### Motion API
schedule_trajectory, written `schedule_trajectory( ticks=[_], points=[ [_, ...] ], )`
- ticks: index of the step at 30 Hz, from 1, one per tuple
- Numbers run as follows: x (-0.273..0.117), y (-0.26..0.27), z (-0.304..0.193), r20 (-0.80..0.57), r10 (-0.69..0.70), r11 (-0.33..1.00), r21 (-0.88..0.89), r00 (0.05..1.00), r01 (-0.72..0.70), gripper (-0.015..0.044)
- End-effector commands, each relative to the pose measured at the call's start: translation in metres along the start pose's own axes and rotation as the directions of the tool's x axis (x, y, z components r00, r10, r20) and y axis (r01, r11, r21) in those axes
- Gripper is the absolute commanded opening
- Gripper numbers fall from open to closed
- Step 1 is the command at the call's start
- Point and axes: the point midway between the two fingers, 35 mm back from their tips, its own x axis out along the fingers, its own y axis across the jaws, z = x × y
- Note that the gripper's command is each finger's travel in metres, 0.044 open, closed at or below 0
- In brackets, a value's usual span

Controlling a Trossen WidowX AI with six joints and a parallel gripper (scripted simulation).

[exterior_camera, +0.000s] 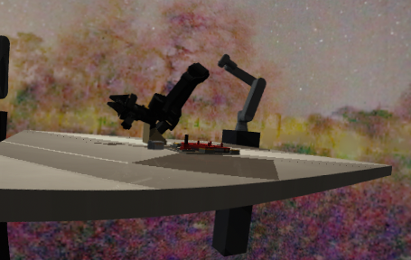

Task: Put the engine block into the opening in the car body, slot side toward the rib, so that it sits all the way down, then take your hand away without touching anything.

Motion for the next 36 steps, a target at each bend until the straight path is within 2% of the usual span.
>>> schedule_trajectory(
  ticks=[1, 2, 10, 19, 27, 36],
  points=[
    [0.0, 0.0, 0.0, 0.0, 0.0, 1.0, 0.0, 1.0, 0.0, 0.0426],
    [0.0, -0.001, 0.001, 0.004, -0.001, 1.0, 0.0, 1.0, 0.001, 0.044],
    [0.011, -0.023, 0.031, 0.173, -0.019, 1.0, 0.016, 0.985, 0.017, 0.044],
    [0.017, -0.045, 0.062, 0.383, -0.007, 0.999, 0.048, 0.924, -0.013, 0.044],
    [0.012, -0.061, 0.082, 0.559, 0.028, 0.994, 0.073, 0.828, -0.083, 0.044],
    [-0.003, -0.075, 0.096, 0.732, 0.086, 0.976, 0.075, 0.676, -0.205, 0.044]
  ],
)
